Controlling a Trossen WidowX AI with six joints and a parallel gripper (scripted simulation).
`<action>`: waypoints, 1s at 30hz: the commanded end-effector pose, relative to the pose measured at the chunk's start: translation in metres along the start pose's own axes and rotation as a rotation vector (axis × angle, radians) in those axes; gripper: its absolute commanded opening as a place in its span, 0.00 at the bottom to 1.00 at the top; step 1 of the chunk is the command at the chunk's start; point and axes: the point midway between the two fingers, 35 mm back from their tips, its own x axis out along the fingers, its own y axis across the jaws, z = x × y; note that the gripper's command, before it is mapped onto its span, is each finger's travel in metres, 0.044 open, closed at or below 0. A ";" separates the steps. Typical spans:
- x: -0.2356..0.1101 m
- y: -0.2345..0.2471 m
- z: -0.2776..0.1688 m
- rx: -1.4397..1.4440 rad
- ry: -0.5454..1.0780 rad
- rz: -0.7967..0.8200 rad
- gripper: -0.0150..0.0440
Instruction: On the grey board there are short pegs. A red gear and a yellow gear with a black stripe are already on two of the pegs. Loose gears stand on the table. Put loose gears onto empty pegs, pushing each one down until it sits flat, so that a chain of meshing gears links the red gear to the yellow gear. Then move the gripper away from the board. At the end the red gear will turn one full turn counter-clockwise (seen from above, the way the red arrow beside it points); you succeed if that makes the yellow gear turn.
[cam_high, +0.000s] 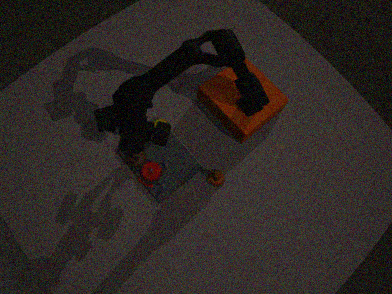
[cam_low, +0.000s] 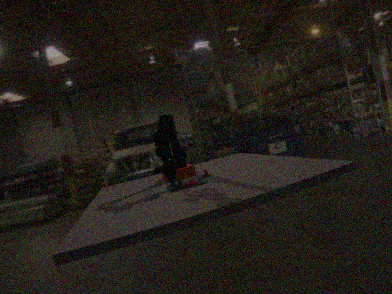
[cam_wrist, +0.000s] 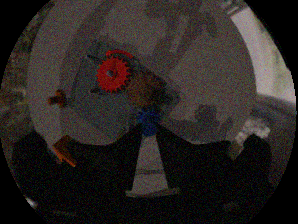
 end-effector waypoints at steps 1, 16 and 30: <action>0.001 0.000 -0.002 0.114 0.005 0.000 0.25; 0.003 0.001 -0.001 -0.157 0.004 0.001 0.25; 0.005 0.000 -0.001 -0.334 0.004 0.001 0.25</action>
